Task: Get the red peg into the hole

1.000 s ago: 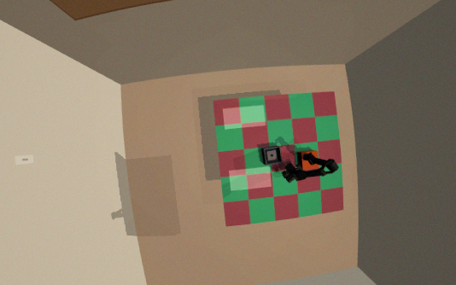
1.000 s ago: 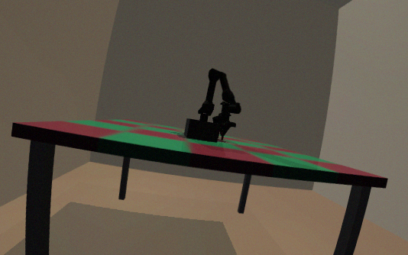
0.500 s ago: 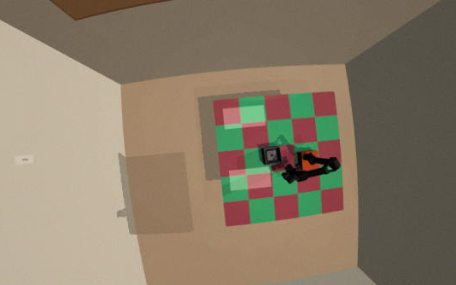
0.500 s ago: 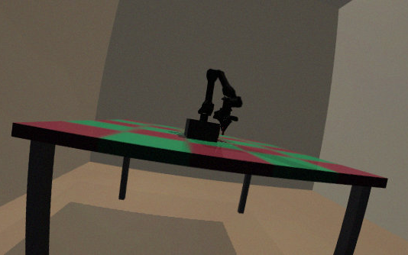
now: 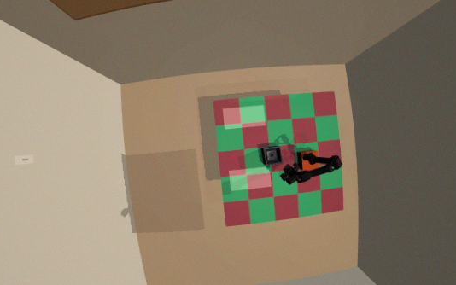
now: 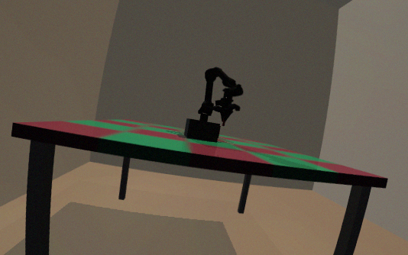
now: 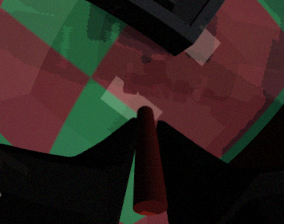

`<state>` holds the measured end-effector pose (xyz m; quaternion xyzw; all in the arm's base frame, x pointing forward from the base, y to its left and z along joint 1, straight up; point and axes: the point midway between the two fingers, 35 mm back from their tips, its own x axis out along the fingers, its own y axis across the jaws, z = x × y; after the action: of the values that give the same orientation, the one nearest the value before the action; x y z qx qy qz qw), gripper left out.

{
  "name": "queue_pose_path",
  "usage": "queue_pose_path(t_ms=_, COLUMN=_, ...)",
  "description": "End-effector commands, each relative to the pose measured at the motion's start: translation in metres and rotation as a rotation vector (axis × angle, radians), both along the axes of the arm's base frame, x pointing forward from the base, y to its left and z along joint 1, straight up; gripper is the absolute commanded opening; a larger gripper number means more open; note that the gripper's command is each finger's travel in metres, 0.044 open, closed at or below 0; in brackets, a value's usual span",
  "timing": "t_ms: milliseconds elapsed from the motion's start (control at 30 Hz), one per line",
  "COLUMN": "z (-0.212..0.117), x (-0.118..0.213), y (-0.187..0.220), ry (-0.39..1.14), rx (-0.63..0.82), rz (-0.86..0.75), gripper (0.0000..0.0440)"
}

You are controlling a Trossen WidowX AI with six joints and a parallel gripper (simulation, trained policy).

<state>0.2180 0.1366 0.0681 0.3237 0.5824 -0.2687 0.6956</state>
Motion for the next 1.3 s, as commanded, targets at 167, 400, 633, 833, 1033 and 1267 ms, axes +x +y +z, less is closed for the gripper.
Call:
queue_pose_path(t_ms=167, z=0.025, x=0.031, y=-0.019, ry=-0.062, rx=-0.02, rz=-0.018, gripper=0.0)
queue_pose_path(t_ms=400, z=0.031, x=0.053, y=-0.042, ry=-0.08, rx=-0.033, rz=-0.064, gripper=0.0)
queue_pose_path(t_ms=633, z=0.032, x=0.072, y=-0.064, ry=-0.094, rx=-0.042, rz=-0.111, gripper=0.0)
queue_pose_path(t_ms=833, z=0.028, x=0.087, y=-0.083, ry=-0.098, rx=-0.045, rz=-0.15, gripper=0.0001)
queue_pose_path(t_ms=1033, z=0.021, x=0.099, y=-0.099, ry=-0.093, rx=-0.041, rz=-0.183, gripper=0.0005)
queue_pose_path(t_ms=1267, z=0.01, x=0.109, y=-0.112, ry=-0.071, rx=-0.029, rz=-0.208, gripper=0.0014)
